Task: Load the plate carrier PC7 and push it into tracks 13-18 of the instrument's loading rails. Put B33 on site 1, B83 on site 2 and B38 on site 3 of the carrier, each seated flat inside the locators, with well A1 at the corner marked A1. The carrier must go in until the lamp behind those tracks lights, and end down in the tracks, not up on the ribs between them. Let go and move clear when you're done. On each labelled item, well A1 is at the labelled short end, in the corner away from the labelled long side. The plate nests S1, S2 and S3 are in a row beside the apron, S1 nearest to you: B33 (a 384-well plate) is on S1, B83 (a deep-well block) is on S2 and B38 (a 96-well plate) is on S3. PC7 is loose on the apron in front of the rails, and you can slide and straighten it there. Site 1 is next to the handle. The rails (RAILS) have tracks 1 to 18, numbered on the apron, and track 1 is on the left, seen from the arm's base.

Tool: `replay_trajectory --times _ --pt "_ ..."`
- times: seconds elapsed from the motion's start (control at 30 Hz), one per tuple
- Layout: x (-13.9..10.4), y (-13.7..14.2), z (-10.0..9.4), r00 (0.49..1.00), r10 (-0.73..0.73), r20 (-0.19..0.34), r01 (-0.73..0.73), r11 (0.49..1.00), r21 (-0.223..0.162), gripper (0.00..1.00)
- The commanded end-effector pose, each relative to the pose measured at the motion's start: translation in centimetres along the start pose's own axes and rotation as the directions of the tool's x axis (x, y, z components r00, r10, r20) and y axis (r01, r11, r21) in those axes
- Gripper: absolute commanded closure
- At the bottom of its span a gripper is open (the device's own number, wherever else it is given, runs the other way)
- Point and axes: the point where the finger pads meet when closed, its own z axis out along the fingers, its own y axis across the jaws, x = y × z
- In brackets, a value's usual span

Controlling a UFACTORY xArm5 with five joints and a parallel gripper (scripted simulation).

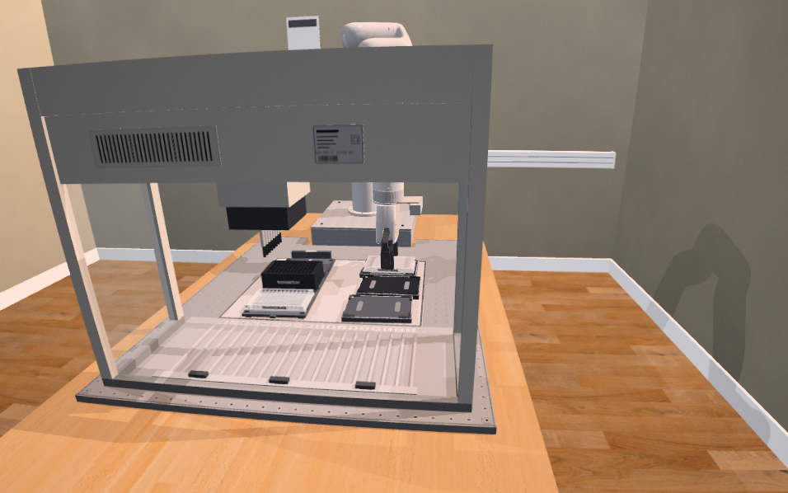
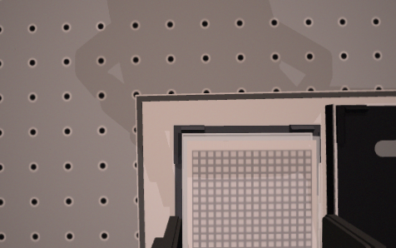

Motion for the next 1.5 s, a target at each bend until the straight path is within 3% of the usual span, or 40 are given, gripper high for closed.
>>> replay_trajectory --times 0.0,0.73,0.77,1.47 --pt "0.04 0.13 0.27 1.0 0.0 0.001 0.0 1.0 -0.004 0.0" --pt "0.04 0.13 0.4 1.0 0.0 0.001 0.0 1.0 -0.004 0.0" --pt "0.04 0.13 0.33 1.0 0.0 0.001 0.0 1.0 -0.004 1.0" --pt "0.04 0.13 0.33 1.0 0.0 0.001 0.0 1.0 -0.004 1.0"
